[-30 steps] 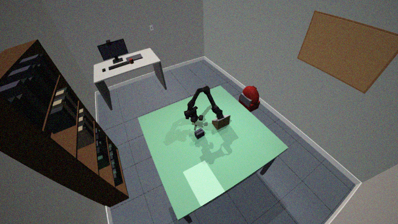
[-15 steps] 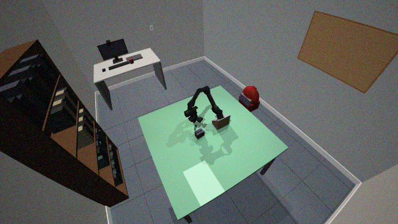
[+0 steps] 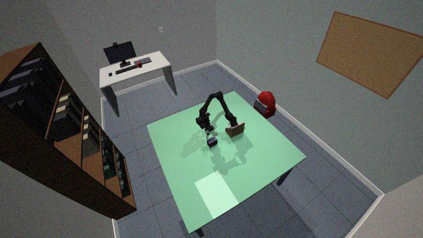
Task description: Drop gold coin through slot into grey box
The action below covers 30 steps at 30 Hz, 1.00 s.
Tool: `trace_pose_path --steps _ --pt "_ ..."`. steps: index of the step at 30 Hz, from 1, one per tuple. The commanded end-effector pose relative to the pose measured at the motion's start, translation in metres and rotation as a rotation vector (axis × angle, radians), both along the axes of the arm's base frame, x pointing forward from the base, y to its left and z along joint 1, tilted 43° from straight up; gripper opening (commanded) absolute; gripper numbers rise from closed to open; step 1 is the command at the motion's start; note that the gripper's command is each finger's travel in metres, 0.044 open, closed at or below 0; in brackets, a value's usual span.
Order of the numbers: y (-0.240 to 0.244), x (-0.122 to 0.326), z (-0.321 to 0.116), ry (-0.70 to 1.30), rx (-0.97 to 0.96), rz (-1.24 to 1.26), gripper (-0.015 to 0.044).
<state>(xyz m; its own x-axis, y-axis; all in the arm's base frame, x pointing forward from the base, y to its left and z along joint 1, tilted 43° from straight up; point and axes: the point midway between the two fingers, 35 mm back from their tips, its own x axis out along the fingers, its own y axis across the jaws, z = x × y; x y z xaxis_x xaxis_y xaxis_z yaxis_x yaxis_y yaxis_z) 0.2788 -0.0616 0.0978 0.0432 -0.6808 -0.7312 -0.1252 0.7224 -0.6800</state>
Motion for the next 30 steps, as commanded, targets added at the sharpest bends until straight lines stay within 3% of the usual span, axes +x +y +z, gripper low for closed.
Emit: trace_pose_path --steps 1,30 --pt "0.001 0.000 0.000 -0.016 0.001 -0.016 0.0000" --pt "0.055 0.012 -0.049 -0.015 0.013 -0.014 0.0000"
